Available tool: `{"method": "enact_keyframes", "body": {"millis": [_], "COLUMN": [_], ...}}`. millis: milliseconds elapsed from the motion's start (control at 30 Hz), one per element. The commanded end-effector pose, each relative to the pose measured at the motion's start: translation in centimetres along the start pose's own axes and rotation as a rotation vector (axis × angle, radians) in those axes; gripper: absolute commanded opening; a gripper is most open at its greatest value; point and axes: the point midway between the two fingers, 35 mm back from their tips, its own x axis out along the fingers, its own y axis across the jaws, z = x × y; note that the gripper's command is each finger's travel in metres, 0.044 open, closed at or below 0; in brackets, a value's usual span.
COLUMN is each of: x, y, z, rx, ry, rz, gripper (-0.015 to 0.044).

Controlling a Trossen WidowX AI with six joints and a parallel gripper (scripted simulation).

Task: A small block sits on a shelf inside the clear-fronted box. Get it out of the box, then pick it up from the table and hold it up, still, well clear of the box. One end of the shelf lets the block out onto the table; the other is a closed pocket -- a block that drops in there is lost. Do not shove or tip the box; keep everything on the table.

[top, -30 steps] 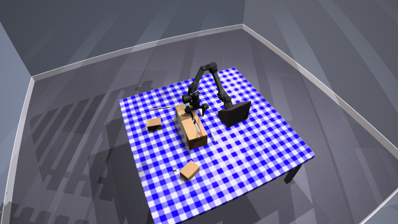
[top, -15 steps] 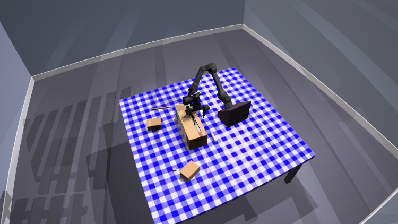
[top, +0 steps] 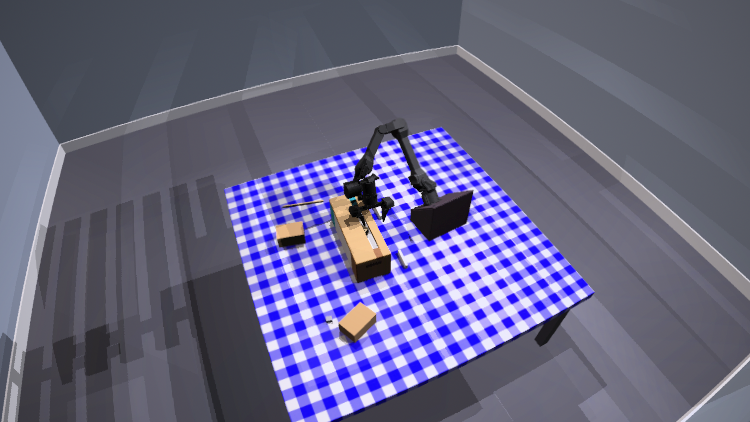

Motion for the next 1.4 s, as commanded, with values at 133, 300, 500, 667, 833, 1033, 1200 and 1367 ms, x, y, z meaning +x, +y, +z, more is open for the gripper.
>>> {"method": "enact_keyframes", "body": {"millis": [133, 300, 500, 667, 833, 1033, 1200, 1367], "x": [0.1, 0.3, 0.5, 0.7, 0.8, 0.5, 0.5, 0.6], "y": [0.0, 0.0, 0.0, 0.0, 0.0, 0.2, 0.2, 0.2], "z": [-0.6, -1.0, -1.6, -2.1, -2.6, -1.6, -1.6, -2.0], "rx": [-0.003, -0.003, -0.003, -0.003, -0.003, -0.003, -0.003, -0.003], "ry": [-0.001, 0.0, 0.0, 0.0, 0.0, 0.0, 0.0, 0.0], "rz": [0.003, 0.003, 0.003, 0.003, 0.003, 0.003, 0.003, 0.003], "gripper": [0.04, 0.04, 0.04, 0.04, 0.04, 0.04, 0.04, 0.04]}}
